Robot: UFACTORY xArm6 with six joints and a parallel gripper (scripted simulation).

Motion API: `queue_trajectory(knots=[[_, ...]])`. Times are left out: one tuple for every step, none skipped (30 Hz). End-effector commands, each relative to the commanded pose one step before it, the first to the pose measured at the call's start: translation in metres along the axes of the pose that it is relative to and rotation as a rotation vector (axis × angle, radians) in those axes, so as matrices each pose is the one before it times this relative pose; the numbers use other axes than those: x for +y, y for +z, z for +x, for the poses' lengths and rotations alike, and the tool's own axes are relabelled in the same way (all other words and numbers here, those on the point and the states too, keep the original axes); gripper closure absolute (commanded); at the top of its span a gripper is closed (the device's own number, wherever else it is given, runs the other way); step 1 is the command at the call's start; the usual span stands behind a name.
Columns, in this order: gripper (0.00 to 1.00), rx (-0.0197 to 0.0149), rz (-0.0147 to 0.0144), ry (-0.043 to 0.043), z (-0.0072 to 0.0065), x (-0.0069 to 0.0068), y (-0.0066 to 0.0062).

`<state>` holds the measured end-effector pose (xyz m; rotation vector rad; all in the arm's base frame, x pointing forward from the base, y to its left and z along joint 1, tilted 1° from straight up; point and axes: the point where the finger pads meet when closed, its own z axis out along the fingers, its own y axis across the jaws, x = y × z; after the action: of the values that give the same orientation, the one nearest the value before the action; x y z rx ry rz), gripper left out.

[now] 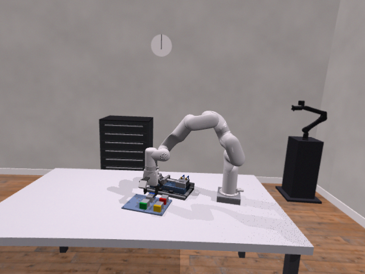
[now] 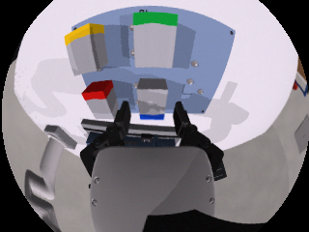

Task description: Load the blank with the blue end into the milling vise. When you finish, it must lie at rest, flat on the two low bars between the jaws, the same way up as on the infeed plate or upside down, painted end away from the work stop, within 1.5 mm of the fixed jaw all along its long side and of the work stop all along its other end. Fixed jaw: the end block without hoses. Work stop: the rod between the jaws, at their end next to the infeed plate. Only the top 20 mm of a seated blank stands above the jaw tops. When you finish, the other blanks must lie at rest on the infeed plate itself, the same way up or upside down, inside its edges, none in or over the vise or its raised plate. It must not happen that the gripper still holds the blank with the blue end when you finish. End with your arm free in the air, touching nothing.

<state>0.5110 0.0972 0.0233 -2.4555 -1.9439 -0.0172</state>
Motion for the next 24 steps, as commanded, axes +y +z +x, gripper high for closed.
queue_trajectory(knots=[[0.24, 0.00186, -0.00421, -0.00004, 0.00067, 0.00149, -0.00188], [0.24, 0.00002, -0.00004, 0.0, 0.00001, 0.00001, 0.00053], [0.24, 0.0, 0.0, 0.0, 0.0, 0.0, 0.0005], [0.24, 0.0, 0.0, 0.0, 0.0, 0.0, 0.0005], [0.24, 0.0, 0.0, 0.0, 0.0, 0.0, 0.0005], [0.24, 0.0, 0.0, 0.0, 0.0, 0.0, 0.0005], [0.24, 0.0, 0.0, 0.0, 0.0, 0.0, 0.0005], [0.24, 0.0, 0.0, 0.0, 0.0, 0.0, 0.0005], [0.24, 0.0, 0.0, 0.0, 0.0, 0.0, 0.0005], [0.24, 0.0, 0.0, 0.0, 0.0, 0.0, 0.0005], [0.24, 0.0, 0.0, 0.0, 0.0, 0.0, 0.0005], [0.24, 0.0, 0.0, 0.0, 0.0, 0.0, 0.0], [0.24, 0.0, 0.0, 0.0, 0.0, 0.0, 0.0], [0.24, 0.0, 0.0, 0.0, 0.0, 0.0, 0.0], [0.24, 0.0, 0.0, 0.0, 0.0, 0.0, 0.0], [0.24, 0.0, 0.0, 0.0, 0.0, 0.0, 0.0], [0.24, 0.0, 0.0, 0.0, 0.0, 0.0, 0.0], [0.24, 0.0, 0.0, 0.0, 0.0, 0.0, 0.0], [0.24, -0.00005, 0.00012, 0.0, -0.00002, -0.00004, 0.00067], [0.24, 0.00001, -0.00001, 0.0, 0.0, 0.0, 0.00075], [0.24, 0.00001, -0.00001, 0.0, 0.0, 0.0, 0.00075], [0.24, 0.00001, -0.00001, 0.0, 0.0, 0.0, 0.00075], [0.24, 0.00001, -0.00001, 0.0, 0.0, 0.0, 0.00075], [0.24, 0.00001, -0.00001, 0.0, 0.0, 0.0, 0.00075]])
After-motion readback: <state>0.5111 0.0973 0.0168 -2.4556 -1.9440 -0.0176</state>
